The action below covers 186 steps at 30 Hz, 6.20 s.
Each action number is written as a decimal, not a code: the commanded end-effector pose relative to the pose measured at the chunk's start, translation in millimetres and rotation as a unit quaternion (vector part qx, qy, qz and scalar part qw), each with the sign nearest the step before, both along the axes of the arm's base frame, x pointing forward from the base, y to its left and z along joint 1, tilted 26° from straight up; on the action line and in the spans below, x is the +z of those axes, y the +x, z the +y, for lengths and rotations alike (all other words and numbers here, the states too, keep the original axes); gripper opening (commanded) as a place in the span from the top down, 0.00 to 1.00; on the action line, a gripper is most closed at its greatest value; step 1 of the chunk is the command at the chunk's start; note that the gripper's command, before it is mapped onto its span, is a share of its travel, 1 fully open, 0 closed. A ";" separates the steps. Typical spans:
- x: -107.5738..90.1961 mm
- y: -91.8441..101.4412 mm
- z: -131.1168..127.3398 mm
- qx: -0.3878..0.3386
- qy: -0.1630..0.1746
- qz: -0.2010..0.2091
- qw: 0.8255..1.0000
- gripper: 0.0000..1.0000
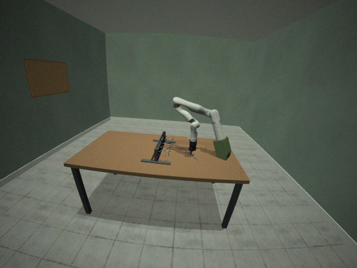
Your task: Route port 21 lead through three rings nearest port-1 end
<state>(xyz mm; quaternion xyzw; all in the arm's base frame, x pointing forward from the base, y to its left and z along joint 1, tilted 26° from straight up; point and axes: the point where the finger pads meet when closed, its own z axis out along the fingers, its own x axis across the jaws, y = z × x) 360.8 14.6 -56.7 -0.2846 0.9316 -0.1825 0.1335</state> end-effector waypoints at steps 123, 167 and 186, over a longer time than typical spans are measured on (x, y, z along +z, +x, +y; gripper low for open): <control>92.4 50.7 64.7 -0.095 0.037 -0.031 0.994 1.00; 204.6 174.6 173.3 -0.278 0.110 -0.082 0.951 1.00; 204.6 174.6 173.3 -0.278 0.110 -0.082 0.951 1.00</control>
